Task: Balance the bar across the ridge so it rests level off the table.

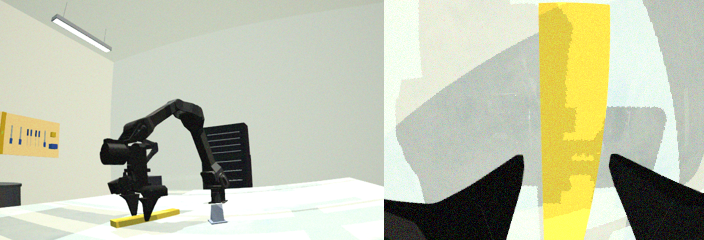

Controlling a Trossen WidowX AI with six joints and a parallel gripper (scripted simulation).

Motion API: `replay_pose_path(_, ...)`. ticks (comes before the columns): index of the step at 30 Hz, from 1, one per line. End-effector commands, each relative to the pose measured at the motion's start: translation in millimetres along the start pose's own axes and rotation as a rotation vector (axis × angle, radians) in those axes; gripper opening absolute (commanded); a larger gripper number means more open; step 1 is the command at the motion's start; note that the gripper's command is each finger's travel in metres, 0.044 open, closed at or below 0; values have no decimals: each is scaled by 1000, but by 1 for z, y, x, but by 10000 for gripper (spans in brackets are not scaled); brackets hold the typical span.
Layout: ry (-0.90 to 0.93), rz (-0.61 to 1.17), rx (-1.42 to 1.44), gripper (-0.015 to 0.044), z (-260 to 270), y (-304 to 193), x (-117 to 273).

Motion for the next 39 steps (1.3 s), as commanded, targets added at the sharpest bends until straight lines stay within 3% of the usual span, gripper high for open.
replay_pose_path(1, 1, 0, 0, 210, 0, 0, 0)
replay_pose_path(3, 1, 0, 0, 157, 0, 0, 0)
replay_pose_path(11, 1, 0, 0, 104, 0, 0, 0)
replay_pose_path(15, 0, 0, 0, 0, 0, 1, 6)
replay_pose_path(39, -3, 0, -2, 0, -1, 4, 68)
Point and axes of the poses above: the point midway between the two fingers, 35 mm back from their tips, its own x axis back along the fingers, its own z axis across the jaws, y = z × x, the point moved 6 cm from there along x, back along the fingers, and after that the axes turned 9 degrees about x, right-handed, at the moved point
